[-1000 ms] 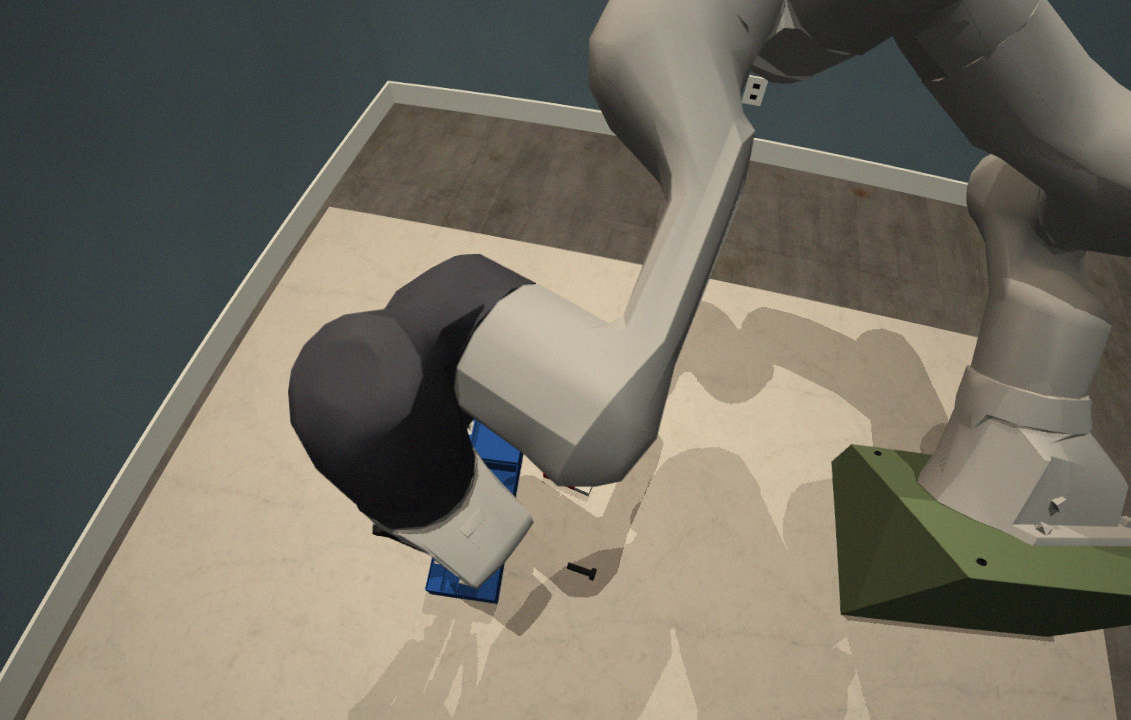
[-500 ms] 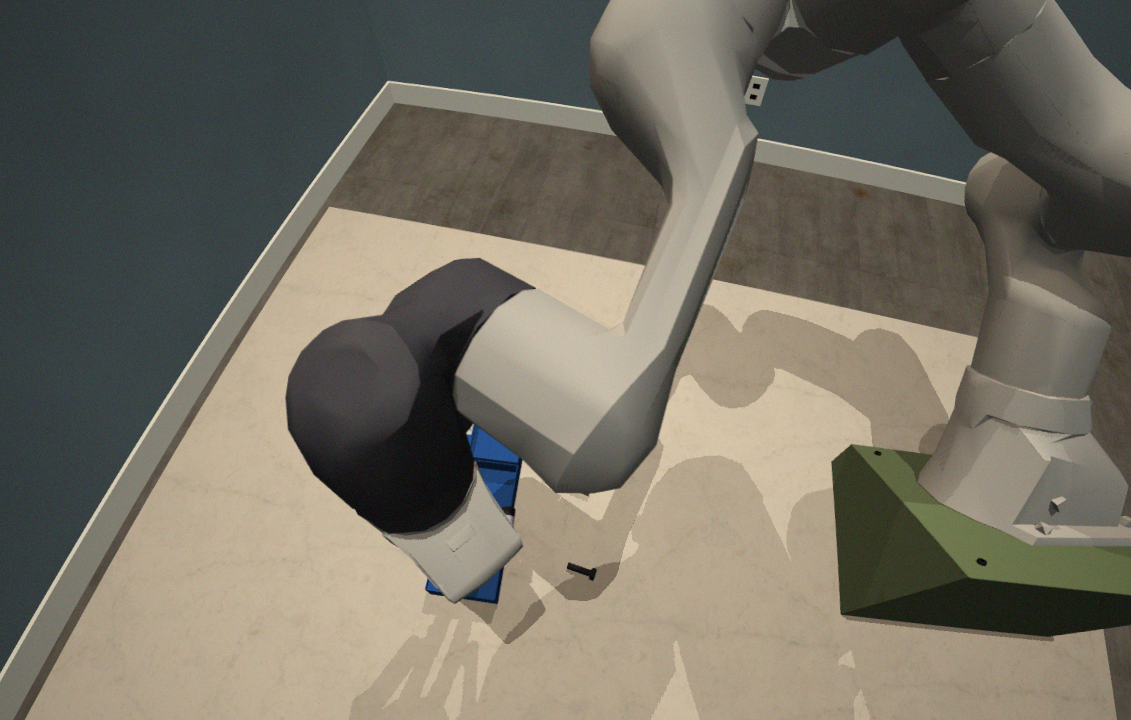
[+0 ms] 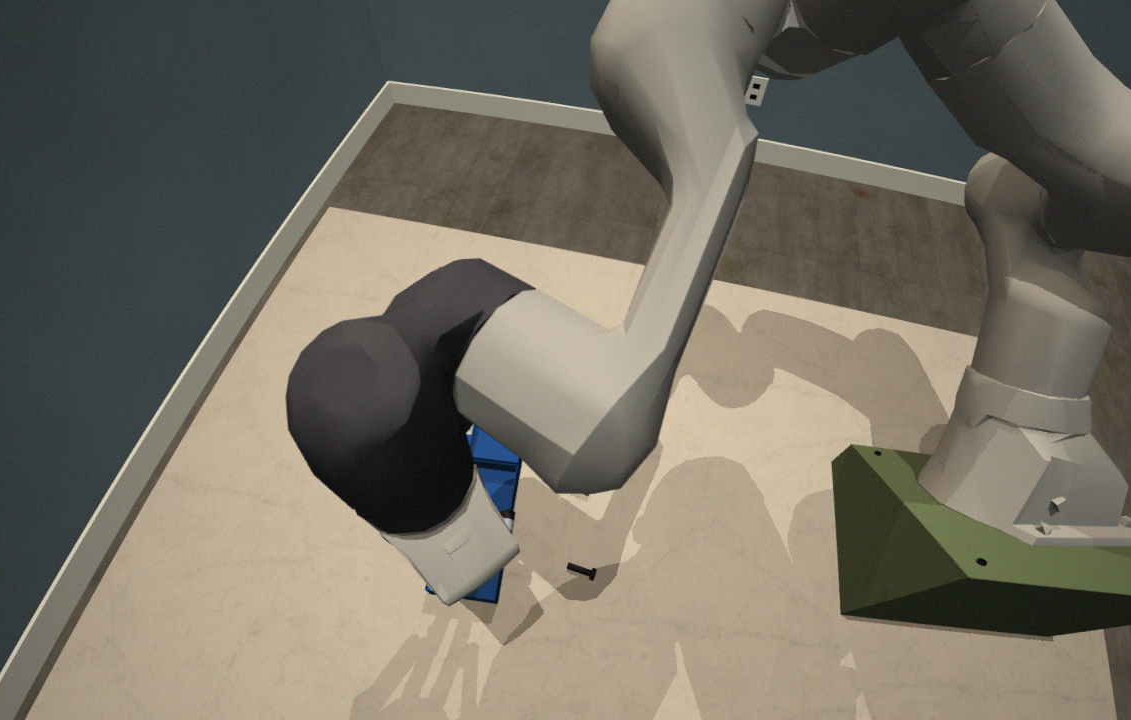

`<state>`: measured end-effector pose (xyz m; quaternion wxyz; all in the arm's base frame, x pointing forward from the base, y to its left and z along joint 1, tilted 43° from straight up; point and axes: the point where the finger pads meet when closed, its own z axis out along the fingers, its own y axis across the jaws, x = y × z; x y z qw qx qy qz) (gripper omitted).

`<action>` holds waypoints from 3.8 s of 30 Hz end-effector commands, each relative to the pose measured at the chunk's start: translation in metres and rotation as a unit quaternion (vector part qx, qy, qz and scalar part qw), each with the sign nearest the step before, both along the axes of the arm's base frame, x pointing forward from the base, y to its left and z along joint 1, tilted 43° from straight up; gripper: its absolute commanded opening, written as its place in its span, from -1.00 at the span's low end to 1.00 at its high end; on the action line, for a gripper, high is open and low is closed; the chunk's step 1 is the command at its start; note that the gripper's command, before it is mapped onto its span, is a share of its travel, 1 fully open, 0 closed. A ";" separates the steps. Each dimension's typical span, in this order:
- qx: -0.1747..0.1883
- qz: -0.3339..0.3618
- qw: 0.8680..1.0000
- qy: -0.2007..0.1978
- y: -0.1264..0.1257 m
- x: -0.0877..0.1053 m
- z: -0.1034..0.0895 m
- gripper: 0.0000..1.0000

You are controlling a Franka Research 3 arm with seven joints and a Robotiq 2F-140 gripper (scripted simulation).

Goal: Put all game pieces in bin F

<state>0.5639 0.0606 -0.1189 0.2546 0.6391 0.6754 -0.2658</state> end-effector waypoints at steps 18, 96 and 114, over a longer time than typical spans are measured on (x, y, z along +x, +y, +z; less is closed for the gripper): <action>0.002 -0.005 1.000 -0.006 -0.019 0.000 -0.022 -0.87; 0.002 -0.005 1.000 -0.006 0.000 0.002 0.001 -0.63; 0.002 -0.005 1.000 -0.006 0.000 0.002 0.001 -0.63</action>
